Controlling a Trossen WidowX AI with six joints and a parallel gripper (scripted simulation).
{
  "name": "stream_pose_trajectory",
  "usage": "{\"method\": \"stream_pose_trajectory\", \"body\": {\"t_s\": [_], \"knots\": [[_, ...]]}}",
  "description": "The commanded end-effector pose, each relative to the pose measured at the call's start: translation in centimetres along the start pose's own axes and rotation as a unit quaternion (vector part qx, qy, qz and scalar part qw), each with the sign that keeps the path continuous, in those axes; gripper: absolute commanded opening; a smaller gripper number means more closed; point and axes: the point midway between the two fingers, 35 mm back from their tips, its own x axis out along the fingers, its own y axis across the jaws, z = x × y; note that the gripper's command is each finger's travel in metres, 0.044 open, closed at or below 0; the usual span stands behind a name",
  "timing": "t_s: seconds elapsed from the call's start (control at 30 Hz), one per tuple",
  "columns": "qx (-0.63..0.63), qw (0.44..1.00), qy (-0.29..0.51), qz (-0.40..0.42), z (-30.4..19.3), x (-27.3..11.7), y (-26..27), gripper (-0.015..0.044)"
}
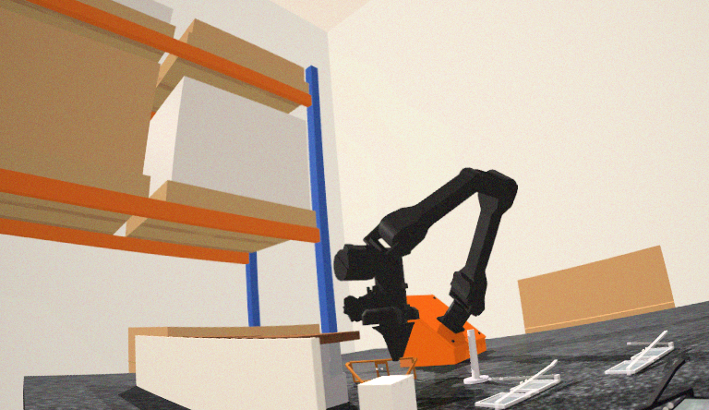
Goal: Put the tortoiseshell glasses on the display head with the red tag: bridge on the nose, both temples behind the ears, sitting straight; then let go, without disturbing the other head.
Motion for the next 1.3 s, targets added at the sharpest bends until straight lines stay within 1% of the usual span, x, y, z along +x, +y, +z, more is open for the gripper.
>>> {"method": "stream_pose_trajectory", "body": {"t_s": [0.0, 0.33, 0.77, 1.27], "knots": [[0.002, 1.0, 0.003, 0.0, -0.1, 0.8, -0.1, 0.012], [0.002, 1.0, 0.004, 0.0, -0.2, 2.2, -0.3, 0.012], [0.002, 1.0, 0.004, 0.0, -0.3, 2.3, 0.2, 0.012], [0.001, 1.0, 0.002, -0.001, -0.2, 2.3, -0.1, 0.002]]}}
